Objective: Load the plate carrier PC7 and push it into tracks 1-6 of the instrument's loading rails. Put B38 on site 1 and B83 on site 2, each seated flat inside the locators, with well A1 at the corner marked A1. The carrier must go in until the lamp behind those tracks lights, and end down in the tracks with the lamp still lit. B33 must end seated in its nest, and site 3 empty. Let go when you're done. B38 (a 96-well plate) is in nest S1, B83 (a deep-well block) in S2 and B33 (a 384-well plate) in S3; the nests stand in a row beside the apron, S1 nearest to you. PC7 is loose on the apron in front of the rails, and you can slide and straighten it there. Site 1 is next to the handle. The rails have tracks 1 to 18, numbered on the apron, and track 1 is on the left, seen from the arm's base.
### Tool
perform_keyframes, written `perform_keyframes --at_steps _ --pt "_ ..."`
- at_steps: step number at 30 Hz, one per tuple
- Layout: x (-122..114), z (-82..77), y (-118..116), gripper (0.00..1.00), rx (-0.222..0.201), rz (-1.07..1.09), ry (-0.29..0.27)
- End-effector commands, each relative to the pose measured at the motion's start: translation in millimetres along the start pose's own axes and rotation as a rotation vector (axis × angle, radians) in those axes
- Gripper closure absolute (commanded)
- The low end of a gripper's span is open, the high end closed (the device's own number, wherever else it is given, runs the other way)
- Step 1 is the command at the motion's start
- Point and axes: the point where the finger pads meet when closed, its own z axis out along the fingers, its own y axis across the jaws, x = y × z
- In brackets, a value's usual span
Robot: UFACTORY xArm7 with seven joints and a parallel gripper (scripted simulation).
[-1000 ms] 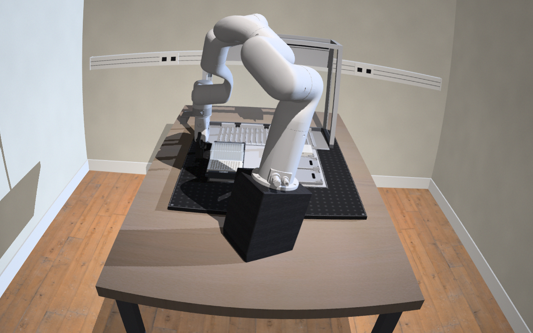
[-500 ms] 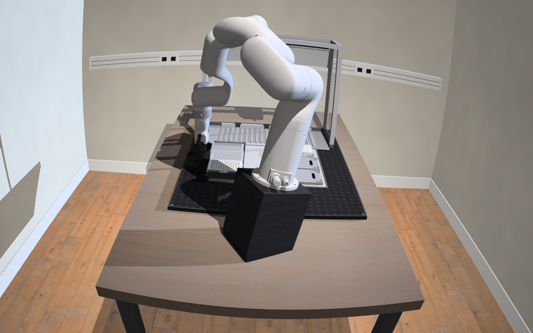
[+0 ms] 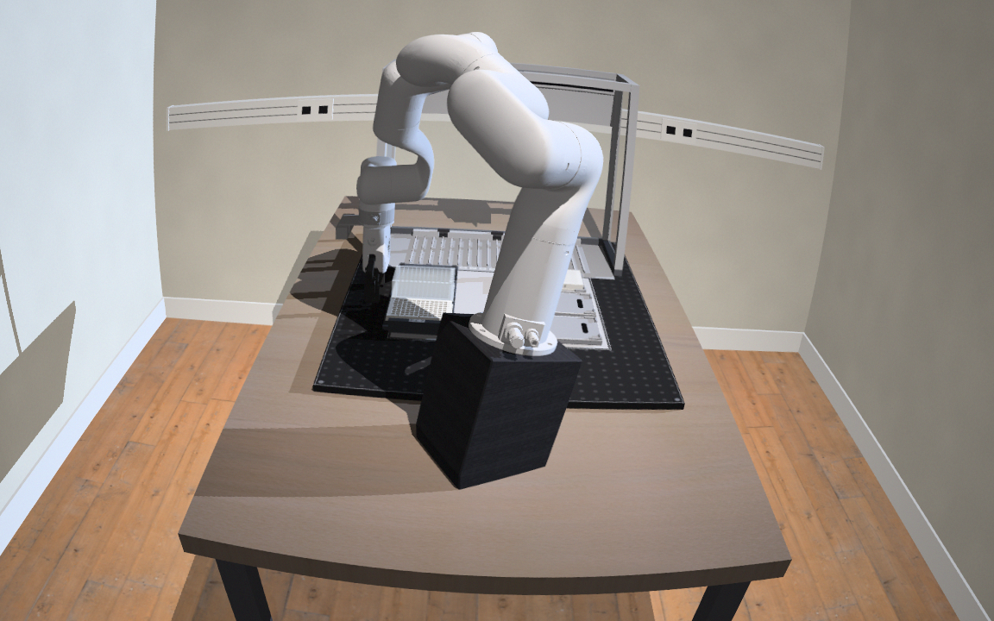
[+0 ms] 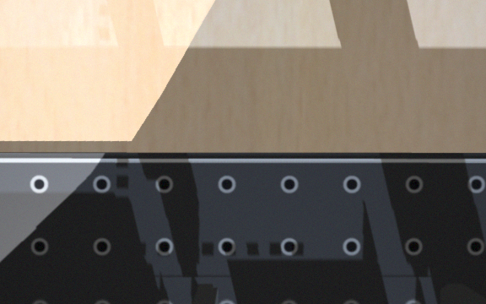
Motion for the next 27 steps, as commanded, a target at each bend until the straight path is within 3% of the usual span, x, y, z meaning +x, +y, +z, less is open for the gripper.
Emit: perform_keyframes --at_steps 1,27 --pt "1.1 0.9 1.6 0.0 -0.003 0.0 0.002" --pt "-6.0 1.0 1.6 0.0 -0.003 0.0 0.002"
